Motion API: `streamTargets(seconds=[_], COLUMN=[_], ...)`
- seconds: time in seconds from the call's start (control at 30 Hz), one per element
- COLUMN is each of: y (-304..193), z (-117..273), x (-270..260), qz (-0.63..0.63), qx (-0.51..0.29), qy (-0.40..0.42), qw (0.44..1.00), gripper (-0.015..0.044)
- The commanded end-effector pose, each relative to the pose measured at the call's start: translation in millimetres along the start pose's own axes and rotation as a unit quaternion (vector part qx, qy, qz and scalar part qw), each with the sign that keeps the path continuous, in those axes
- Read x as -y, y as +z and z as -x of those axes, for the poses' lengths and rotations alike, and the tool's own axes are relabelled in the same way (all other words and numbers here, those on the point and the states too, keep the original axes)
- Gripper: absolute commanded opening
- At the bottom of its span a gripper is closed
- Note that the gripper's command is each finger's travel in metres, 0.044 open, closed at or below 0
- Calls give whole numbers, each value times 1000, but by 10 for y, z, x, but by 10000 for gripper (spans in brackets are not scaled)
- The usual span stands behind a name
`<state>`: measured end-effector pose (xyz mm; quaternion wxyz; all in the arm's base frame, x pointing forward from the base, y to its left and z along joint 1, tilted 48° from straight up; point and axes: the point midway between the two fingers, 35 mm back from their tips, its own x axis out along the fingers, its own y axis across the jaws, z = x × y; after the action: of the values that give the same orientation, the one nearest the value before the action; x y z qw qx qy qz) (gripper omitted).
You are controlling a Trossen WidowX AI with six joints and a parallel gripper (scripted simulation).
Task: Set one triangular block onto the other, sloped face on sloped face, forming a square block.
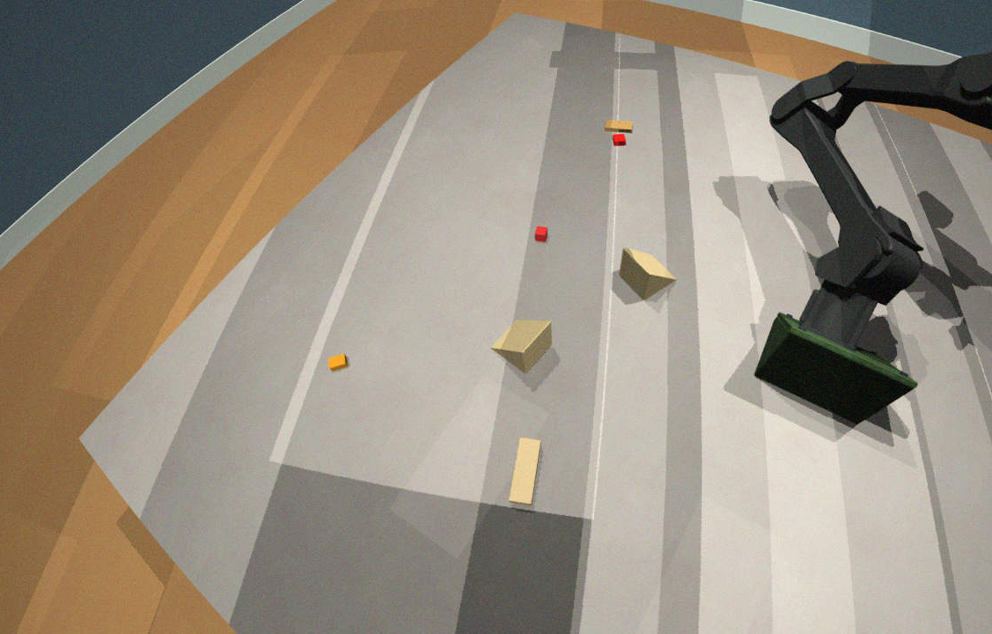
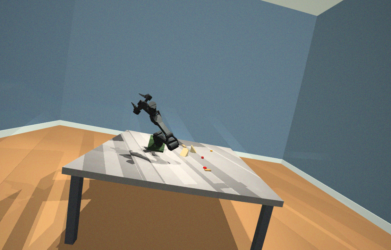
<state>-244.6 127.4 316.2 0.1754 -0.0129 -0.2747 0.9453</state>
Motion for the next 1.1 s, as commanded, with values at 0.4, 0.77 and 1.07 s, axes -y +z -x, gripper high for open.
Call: streamTargets(seconds=[0.4,0.77,1.07], y=[-1701,-2959,-3837], z=[12,913,2229], x=[1271,1795,1932], qz=[-254,-408,-509], qx=[-329,-499,-568], qy=[-208,-360,-522], qw=[885,674,383], gripper=[440,440,440])
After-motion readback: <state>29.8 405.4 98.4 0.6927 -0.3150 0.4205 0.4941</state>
